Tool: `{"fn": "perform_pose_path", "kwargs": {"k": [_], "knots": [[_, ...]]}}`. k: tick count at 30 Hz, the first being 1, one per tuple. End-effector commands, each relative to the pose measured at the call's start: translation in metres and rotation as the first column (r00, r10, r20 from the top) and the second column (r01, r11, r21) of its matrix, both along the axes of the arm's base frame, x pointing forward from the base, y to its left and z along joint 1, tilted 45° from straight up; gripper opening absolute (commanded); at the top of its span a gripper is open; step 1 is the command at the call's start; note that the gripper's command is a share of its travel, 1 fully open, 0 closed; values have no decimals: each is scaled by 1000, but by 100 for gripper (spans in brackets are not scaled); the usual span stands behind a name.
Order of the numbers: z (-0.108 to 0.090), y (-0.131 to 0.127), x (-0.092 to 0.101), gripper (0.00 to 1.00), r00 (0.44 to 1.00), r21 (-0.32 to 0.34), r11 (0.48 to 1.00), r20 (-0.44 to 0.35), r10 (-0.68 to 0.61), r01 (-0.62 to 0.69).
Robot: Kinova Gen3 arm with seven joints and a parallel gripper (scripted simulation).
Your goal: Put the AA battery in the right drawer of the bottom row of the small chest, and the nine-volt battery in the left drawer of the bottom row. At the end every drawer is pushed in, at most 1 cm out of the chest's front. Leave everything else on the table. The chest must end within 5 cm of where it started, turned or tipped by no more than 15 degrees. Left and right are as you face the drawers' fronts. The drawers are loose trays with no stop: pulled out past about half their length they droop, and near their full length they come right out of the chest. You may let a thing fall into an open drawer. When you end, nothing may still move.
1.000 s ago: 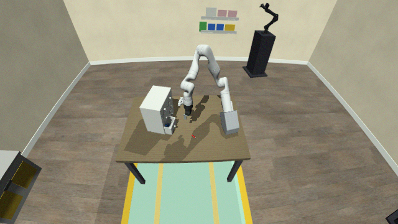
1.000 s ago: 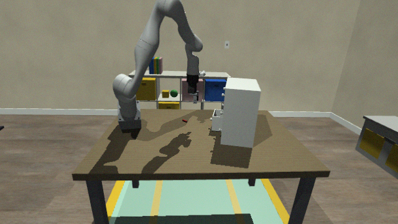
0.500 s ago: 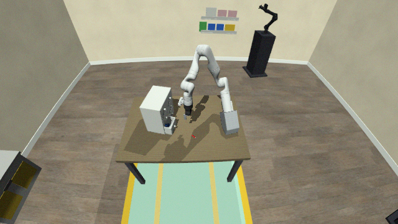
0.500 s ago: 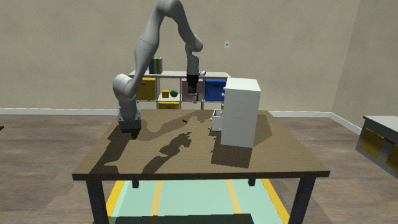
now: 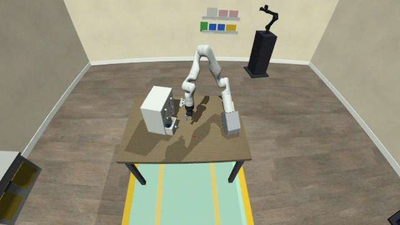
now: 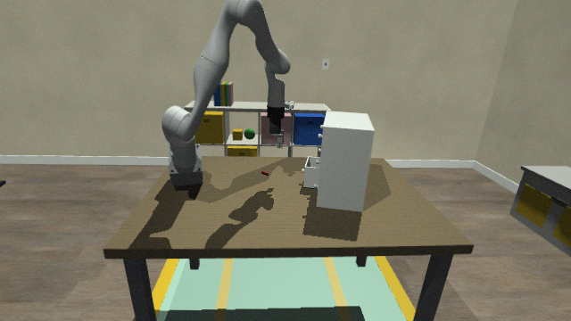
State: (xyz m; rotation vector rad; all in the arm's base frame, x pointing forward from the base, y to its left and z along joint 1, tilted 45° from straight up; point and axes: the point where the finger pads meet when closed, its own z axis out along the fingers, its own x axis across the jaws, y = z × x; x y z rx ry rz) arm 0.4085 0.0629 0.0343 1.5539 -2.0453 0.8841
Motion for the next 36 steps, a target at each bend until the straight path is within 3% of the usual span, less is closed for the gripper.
{"fn": "perform_pose_path", "kwargs": {"k": [1, 11, 13, 19, 28, 30, 36], "knots": [[-1, 1, 0, 100, 1000, 0, 1000, -21, 18, -18], [-8, 7, -4, 100, 973, -3, 988, -171, 154, -157], [-8, 7, -4, 100, 973, -3, 988, -171, 154, -157], [-13, 11, -8, 100, 921, 12, 963, -290, 260, -268], [-22, 20, -15, 100, 760, 78, 888, -487, 430, -453], [-22, 20, -15, 100, 760, 78, 888, -487, 430, -453], [-27, 27, -22, 100, 589, 157, 808, -608, 532, -568]]}}
